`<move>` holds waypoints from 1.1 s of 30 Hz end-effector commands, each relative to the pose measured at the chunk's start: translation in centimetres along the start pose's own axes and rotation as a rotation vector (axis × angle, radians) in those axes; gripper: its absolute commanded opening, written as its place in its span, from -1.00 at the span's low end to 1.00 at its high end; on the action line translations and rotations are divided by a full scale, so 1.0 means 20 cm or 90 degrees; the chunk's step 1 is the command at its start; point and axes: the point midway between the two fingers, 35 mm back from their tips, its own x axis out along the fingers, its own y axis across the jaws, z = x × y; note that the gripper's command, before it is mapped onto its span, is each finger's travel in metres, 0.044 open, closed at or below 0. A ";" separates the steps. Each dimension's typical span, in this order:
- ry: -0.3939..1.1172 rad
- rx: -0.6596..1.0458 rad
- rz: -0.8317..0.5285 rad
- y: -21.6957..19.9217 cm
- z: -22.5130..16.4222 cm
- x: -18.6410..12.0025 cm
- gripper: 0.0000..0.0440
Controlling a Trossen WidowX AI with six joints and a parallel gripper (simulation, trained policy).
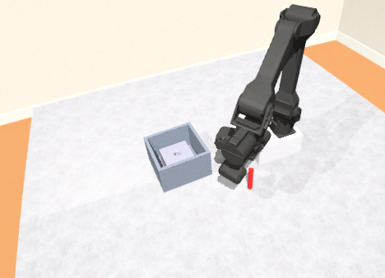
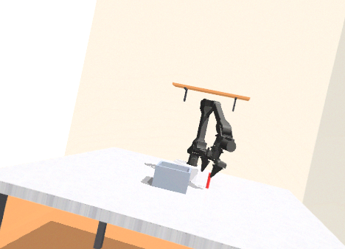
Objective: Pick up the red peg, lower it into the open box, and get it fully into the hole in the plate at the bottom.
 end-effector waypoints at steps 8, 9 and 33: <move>0.028 0.033 0.031 0.02 -0.09 0.19 0.92; 0.031 0.037 0.031 0.02 -0.10 0.20 0.84; 0.053 0.010 0.040 0.06 -0.03 0.12 -1.00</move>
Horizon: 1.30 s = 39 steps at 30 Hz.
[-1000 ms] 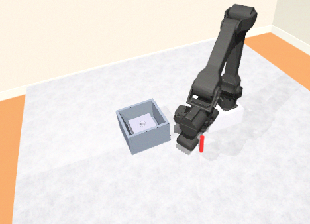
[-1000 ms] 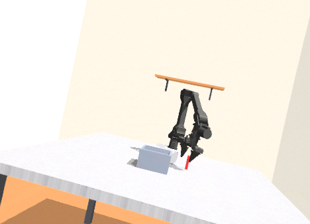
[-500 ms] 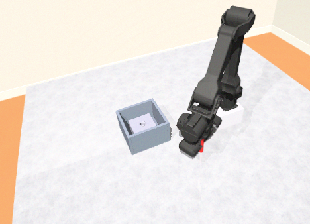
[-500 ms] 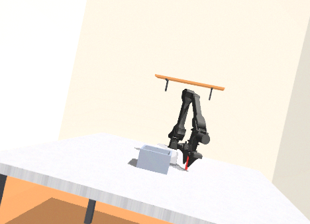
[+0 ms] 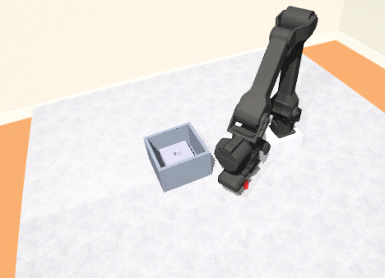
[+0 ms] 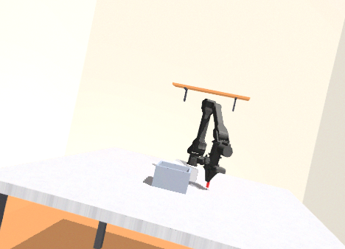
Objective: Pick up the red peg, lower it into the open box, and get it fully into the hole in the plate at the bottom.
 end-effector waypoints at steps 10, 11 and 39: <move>-0.077 -0.055 0.036 0.10 0.17 -0.22 -1.00; -0.083 -0.057 0.038 0.11 0.18 -0.23 -1.00; -0.155 0.007 0.047 0.20 0.78 -0.48 -1.00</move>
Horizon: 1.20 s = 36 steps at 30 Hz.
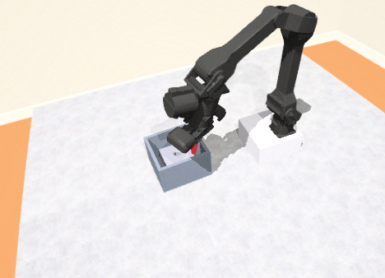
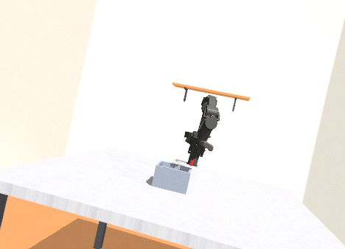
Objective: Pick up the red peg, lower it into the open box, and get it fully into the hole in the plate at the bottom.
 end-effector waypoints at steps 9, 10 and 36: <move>-0.003 0.043 -0.004 -0.02 0.22 0.10 -1.00; -0.002 0.046 -0.005 -0.02 0.23 0.11 -1.00; 0.052 0.040 -0.047 -0.05 0.36 0.45 -0.13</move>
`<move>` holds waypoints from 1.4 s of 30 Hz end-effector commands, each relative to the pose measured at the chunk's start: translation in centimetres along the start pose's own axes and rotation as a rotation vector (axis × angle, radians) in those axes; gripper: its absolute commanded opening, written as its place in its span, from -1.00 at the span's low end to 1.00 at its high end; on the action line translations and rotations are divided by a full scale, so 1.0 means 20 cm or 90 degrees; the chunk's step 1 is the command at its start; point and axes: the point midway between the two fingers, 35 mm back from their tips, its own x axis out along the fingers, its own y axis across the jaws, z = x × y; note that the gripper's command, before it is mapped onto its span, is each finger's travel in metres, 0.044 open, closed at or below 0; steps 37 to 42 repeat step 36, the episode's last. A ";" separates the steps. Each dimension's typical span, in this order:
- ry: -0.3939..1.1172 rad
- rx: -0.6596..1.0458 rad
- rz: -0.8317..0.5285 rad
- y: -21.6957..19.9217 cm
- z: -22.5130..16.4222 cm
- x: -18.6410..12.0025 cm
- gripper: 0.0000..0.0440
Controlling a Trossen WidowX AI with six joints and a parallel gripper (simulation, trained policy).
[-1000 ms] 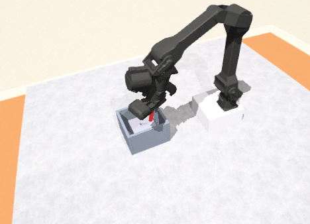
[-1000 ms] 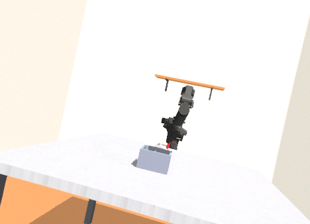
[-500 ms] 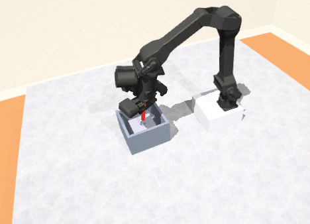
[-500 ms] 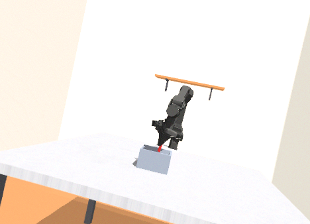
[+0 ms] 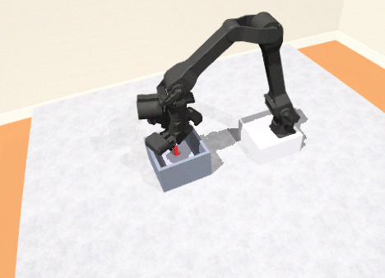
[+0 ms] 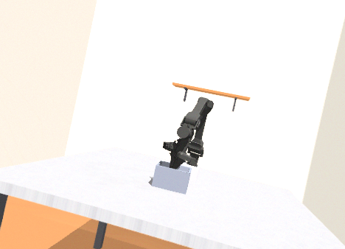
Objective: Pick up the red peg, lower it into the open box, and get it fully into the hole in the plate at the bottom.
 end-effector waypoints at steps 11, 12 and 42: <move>-0.035 -0.015 0.020 0.11 0.21 0.01 1.00; -0.042 -0.014 0.025 0.12 0.23 0.01 1.00; -0.109 0.008 0.060 0.17 0.45 -0.03 1.00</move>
